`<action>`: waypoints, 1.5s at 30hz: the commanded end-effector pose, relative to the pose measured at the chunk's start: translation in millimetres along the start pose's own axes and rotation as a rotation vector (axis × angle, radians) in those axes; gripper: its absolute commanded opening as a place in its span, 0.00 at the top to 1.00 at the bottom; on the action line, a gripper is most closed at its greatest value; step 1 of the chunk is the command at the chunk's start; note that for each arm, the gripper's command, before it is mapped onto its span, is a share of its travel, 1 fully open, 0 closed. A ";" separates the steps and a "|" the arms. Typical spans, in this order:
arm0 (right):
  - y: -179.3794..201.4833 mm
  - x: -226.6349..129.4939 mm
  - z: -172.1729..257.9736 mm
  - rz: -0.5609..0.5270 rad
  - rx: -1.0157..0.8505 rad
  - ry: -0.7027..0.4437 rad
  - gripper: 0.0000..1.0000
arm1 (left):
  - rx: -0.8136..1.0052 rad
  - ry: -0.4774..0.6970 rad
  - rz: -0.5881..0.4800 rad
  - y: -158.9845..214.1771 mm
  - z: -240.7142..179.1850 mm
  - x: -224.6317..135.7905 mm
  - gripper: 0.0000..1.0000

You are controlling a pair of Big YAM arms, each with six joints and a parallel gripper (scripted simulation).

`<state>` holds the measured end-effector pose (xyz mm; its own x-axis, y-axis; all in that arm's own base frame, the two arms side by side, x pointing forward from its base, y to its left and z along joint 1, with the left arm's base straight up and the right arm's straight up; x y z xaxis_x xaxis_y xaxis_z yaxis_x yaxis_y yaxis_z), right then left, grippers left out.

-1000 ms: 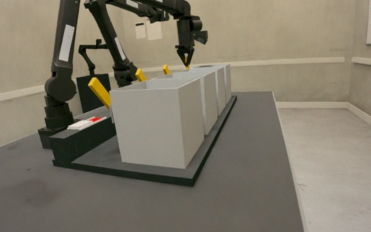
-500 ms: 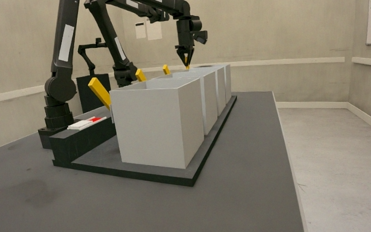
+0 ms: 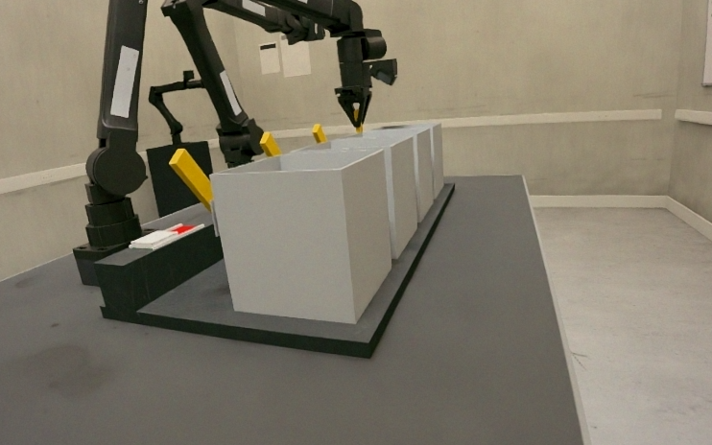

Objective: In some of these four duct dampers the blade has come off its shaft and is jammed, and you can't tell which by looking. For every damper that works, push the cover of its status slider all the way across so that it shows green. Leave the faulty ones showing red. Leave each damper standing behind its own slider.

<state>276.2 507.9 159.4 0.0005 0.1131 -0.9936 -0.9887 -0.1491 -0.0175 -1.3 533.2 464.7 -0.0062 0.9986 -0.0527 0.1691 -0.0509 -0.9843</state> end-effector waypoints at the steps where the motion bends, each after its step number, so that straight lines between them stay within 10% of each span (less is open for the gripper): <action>1: -8.3 -22.0 1.8 -0.034 0.004 -0.058 0.83 | 0.012 0.005 -0.053 -35.9 -2.5 -0.2 0.00; 45: -3.7 -14.9 -29.2 -0.083 0.005 -0.345 0.83 | 0.012 0.005 -0.053 -35.9 -2.5 -0.2 0.00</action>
<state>276.0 476.9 151.6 -0.0002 0.3927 -0.9197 -0.9887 -0.1377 -0.0585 -1.3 533.2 464.7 -0.0062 0.9986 -0.0527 0.1691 -0.0509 -0.9843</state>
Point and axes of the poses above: on each arm, the point where the finger pads meet when closed, its own x axis out along the fingers, its own z axis across the jaws, y = z × x, the point moved 1 cm from there along -x, back along the fingers, and after that the axes turned 9 degrees about -x, right-handed, at the moved point
